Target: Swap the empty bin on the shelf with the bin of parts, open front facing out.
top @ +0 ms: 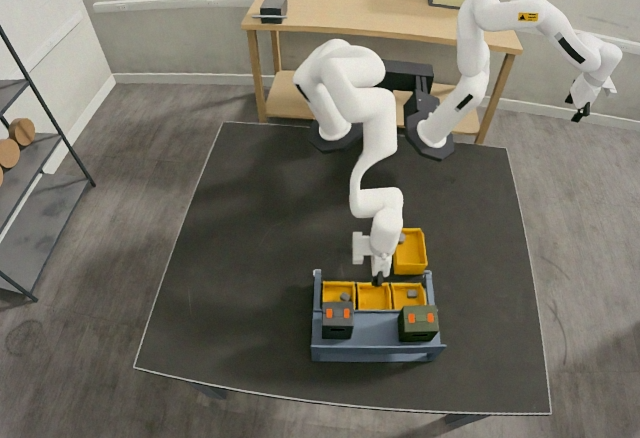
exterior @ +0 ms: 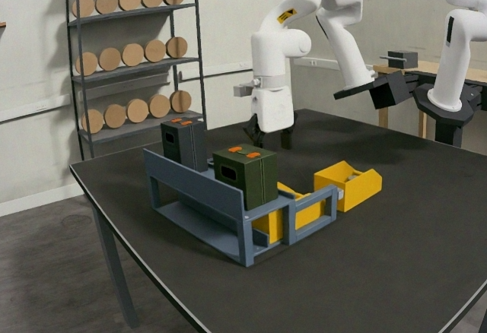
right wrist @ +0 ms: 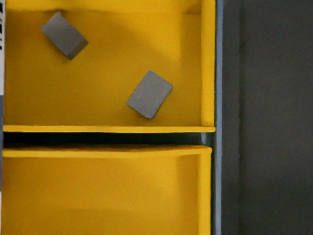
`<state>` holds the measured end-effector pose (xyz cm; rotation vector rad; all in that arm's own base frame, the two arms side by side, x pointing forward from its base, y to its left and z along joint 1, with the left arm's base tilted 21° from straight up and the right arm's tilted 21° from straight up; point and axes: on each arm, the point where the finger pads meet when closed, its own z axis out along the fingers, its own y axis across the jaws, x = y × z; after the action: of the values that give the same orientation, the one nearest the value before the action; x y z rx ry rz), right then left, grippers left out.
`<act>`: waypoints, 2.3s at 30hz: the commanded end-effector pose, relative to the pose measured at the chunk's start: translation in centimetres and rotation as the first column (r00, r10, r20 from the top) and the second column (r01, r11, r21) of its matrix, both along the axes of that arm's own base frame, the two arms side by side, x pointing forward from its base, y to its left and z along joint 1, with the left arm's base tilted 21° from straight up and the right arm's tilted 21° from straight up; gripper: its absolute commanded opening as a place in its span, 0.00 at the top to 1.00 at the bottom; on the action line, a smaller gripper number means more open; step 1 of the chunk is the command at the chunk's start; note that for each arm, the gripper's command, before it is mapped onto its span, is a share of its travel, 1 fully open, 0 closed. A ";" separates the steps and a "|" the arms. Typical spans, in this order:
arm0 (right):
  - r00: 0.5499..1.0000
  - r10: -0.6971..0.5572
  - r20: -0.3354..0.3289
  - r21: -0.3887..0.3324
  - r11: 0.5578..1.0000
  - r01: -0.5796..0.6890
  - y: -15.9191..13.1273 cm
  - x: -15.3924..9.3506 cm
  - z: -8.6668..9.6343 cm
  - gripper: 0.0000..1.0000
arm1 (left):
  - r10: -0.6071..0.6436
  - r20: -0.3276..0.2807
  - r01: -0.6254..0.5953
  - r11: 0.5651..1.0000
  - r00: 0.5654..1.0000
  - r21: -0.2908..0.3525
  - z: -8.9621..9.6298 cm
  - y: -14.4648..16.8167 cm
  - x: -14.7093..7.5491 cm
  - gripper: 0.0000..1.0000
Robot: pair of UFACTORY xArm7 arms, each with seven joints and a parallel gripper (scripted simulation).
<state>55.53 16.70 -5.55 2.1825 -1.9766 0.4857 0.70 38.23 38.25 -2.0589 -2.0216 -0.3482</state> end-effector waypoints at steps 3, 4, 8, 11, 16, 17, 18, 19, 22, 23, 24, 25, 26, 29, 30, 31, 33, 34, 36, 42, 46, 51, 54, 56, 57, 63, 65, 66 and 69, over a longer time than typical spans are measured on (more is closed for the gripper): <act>1.000 0.002 0.005 0.003 1.000 -0.002 0.2 0.2 0.2 0.05 | 0.000 0.001 0.000 1.000 1.000 0.004 0.2 0.0 0.0 0.00; 1.000 0.002 0.005 0.003 1.000 -0.002 0.2 0.2 0.2 0.05 | 0.000 0.001 0.000 1.000 1.000 0.004 0.2 0.0 0.0 0.00; 1.000 0.002 0.005 0.003 1.000 -0.002 0.2 0.2 0.2 0.05 | 0.000 0.001 0.000 1.000 1.000 0.004 0.2 0.0 0.0 0.00; 1.000 0.002 0.004 0.003 1.000 -0.002 0.1 0.2 0.1 0.05 | 0.000 0.001 0.000 1.000 1.000 0.004 0.2 0.0 0.0 0.00; 1.000 0.002 0.004 0.003 1.000 -0.002 0.1 0.2 -0.2 0.05 | 0.000 0.001 0.000 1.000 1.000 0.004 0.2 0.0 0.0 0.00; 1.000 0.003 0.004 0.003 1.000 -0.003 0.0 0.2 -0.3 0.05 | 0.000 0.001 0.000 1.000 1.000 0.004 0.2 0.0 0.0 0.00; 1.000 0.003 0.004 0.003 1.000 -0.003 0.0 0.3 -0.4 0.05 | 0.000 0.001 0.000 1.000 1.000 0.004 0.2 0.0 0.0 0.00; 1.000 0.003 0.004 0.003 1.000 -0.003 -0.1 0.3 -0.5 0.05 | 0.000 0.001 0.000 1.000 1.000 0.004 0.2 0.0 0.0 0.00; 1.000 0.003 0.004 0.003 1.000 -0.003 -0.2 0.3 -0.9 0.05 | 0.000 0.001 0.000 1.000 1.000 0.004 0.2 0.0 0.0 0.00; 1.000 0.003 0.004 0.003 1.000 -0.003 -0.2 0.4 -1.0 0.05 | 0.000 0.001 0.000 1.000 1.000 0.004 0.2 0.0 0.0 0.00; 1.000 0.003 0.004 0.003 1.000 -0.003 -0.3 0.4 -1.2 0.05 | 0.000 0.001 0.000 1.000 1.000 0.004 0.2 0.0 0.0 0.00; 1.000 0.003 0.004 0.003 1.000 -0.003 -0.4 0.4 -1.4 0.05 | 0.000 0.001 0.000 1.000 1.000 0.004 0.2 0.0 0.0 0.00; 1.000 0.003 0.004 0.003 1.000 -0.003 -0.4 0.4 -1.5 0.05 | 0.000 0.001 0.000 1.000 1.000 0.004 0.2 0.0 0.0 0.00; 1.000 0.003 0.004 0.003 1.000 -0.003 -0.5 0.5 -1.7 0.05 | 0.000 0.001 0.000 1.000 1.000 0.004 0.2 0.0 0.0 0.00; 1.000 0.003 0.004 0.003 1.000 -0.003 -0.6 0.5 -1.9 0.05 | 0.000 0.001 0.000 1.000 1.000 0.004 0.2 0.0 0.0 0.00; 1.000 0.003 0.004 0.003 1.000 -0.003 -0.6 0.5 -2.1 0.05 | 0.000 0.001 0.000 1.000 1.000 0.004 0.2 0.0 0.0 0.00; 1.000 0.003 0.004 0.003 1.000 -0.003 -0.8 0.6 -2.5 0.05 | 0.000 0.001 0.000 1.000 1.000 0.004 0.2 0.0 0.0 0.00; 1.000 0.003 0.004 0.003 1.000 -0.003 -0.8 0.6 -2.7 0.05 | 0.000 0.001 0.000 1.000 1.000 0.004 0.2 0.0 0.0 0.00; 1.000 0.003 0.004 0.003 1.000 -0.003 -1.0 0.7 -3.1 0.05 | 0.000 0.001 0.000 1.000 1.000 0.004 0.2 0.0 0.0 0.00; 1.000 0.003 0.004 0.003 1.000 -0.003 -1.4 0.9 -4.2 0.05 | 0.000 0.001 0.000 1.000 1.000 0.004 0.2 0.0 0.0 0.00; 1.000 0.003 0.004 0.003 1.000 -0.003 -1.5 0.9 -4.6 0.05 | 0.000 0.001 0.000 1.000 1.000 0.004 0.2 0.0 0.0 0.00; 1.000 0.003 0.004 0.003 1.000 -0.003 -1.8 1.0 -5.3 0.05 | 0.000 0.001 0.000 1.000 1.000 0.004 0.2 0.0 0.0 0.00; 1.000 0.003 0.004 0.003 1.000 -0.003 -1.9 1.1 -5.6 0.05 | 0.000 0.001 0.000 1.000 1.000 0.004 0.2 0.0 0.0 0.00; 1.000 0.003 0.004 0.003 1.000 -0.003 -1.9 1.1 -5.8 0.05 | 0.000 0.001 0.000 1.000 1.000 0.004 0.2 0.0 0.0 0.00; 1.000 0.003 0.004 0.003 1.000 -0.003 -2.0 1.1 -5.9 0.05 | 0.000 0.001 0.000 1.000 1.000 0.004 0.2 0.0 0.0 0.00; 1.000 0.003 0.004 0.003 1.000 -0.003 -2.0 1.1 -6.1 0.05 | 0.000 0.001 0.000 1.000 1.000 0.004 0.2 0.0 0.0 0.00; 1.000 0.003 0.004 0.003 1.000 -0.003 -2.0 1.2 -6.1 0.05 | 0.000 0.001 0.000 1.000 1.000 0.004 0.2 0.0 0.0 0.00; 1.000 0.003 0.004 0.003 1.000 -0.003 -2.0 1.2 -6.2 0.05 | 0.000 0.001 0.000 1.000 1.000 0.004 0.2 0.0 0.0 0.00; 1.000 0.003 0.004 0.003 1.000 -0.003 -2.1 1.2 -6.2 0.05 | 0.000 0.001 0.000 1.000 1.000 0.004 0.2 0.0 0.0 0.00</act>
<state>56.49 14.47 -11.88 2.1829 -1.9758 0.4845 0.70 38.23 38.25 -2.0589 -2.0216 -0.3482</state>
